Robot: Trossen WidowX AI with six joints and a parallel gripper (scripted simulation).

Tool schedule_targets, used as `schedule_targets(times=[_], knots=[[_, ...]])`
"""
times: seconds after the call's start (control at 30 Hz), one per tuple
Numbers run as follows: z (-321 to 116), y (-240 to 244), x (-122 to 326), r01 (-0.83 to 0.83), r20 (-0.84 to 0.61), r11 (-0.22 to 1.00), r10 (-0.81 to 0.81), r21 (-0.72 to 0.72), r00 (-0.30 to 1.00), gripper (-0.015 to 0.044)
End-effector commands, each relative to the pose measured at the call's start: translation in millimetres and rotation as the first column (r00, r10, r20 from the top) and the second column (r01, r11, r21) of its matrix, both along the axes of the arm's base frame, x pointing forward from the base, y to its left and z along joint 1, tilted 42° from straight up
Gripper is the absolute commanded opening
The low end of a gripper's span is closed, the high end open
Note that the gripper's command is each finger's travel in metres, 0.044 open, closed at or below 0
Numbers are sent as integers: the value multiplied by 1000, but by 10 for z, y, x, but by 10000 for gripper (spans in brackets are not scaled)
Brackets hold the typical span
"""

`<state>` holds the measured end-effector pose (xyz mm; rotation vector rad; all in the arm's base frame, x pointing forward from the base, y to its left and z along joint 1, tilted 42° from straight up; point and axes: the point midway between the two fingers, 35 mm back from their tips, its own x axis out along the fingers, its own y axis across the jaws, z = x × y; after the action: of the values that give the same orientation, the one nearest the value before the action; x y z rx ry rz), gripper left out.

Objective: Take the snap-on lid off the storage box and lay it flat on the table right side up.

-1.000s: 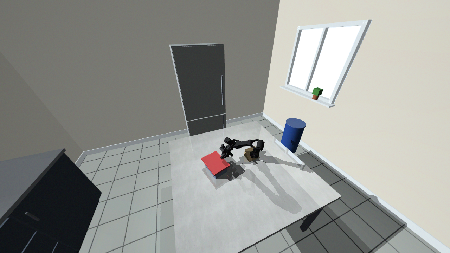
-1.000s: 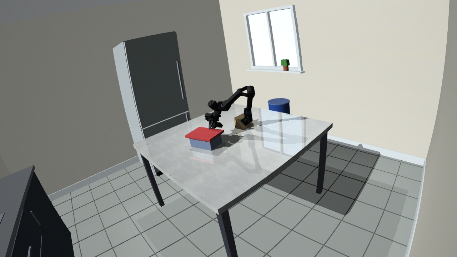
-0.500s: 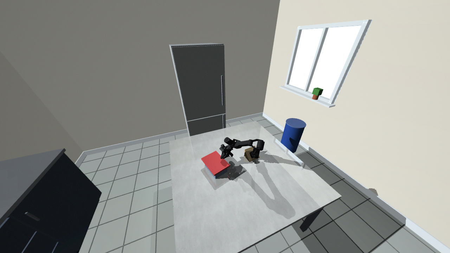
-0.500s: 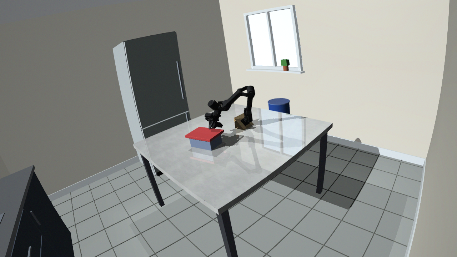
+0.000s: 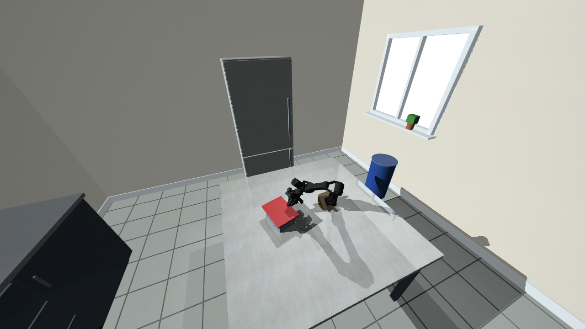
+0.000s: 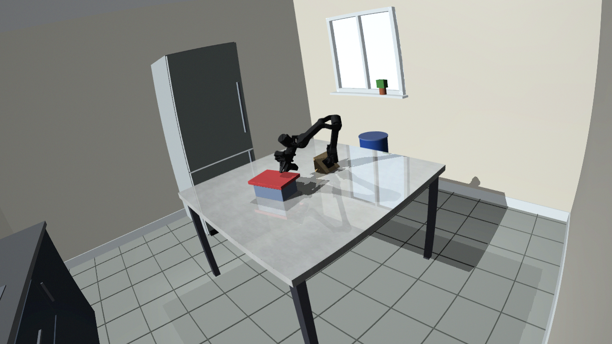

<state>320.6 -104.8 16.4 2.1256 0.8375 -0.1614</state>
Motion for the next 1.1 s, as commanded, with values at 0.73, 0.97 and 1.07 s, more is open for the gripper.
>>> schedule_targets(times=[0.73,0.97,1.07], knots=[[55,-51,-10,1,6,1000,-1,-2,1000,0],[64,-62,-12,1,6,1000,-1,-2,1000,0],[68,-67,-12,1,6,1000,-1,-2,1000,0]])
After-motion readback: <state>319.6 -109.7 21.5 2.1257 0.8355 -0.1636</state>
